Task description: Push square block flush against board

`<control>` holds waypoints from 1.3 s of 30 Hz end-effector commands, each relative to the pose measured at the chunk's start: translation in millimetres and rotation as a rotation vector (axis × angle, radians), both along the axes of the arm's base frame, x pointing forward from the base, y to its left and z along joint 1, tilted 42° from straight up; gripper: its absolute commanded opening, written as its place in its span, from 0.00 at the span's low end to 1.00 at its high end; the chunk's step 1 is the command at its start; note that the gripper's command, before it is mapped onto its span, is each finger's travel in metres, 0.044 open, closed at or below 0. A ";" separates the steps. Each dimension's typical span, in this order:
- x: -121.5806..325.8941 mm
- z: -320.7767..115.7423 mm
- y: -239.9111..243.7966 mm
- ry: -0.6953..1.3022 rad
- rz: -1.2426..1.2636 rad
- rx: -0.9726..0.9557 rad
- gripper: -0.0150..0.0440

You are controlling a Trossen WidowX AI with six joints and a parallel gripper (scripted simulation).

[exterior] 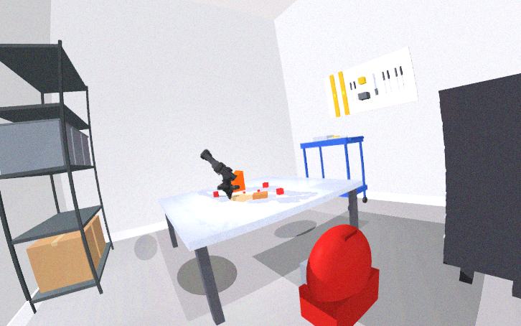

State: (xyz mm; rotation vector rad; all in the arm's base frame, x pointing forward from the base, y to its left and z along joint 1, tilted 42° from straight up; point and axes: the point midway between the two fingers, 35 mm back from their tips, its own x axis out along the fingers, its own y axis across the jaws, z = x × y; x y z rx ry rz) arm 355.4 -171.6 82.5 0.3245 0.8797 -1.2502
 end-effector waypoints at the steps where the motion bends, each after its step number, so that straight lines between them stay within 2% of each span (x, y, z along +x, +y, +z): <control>1: -6.9 -10.7 4.1 0.021 -0.002 0.016 0.25; 39: -13.6 -31.2 25.7 0.022 -0.002 0.018 0.25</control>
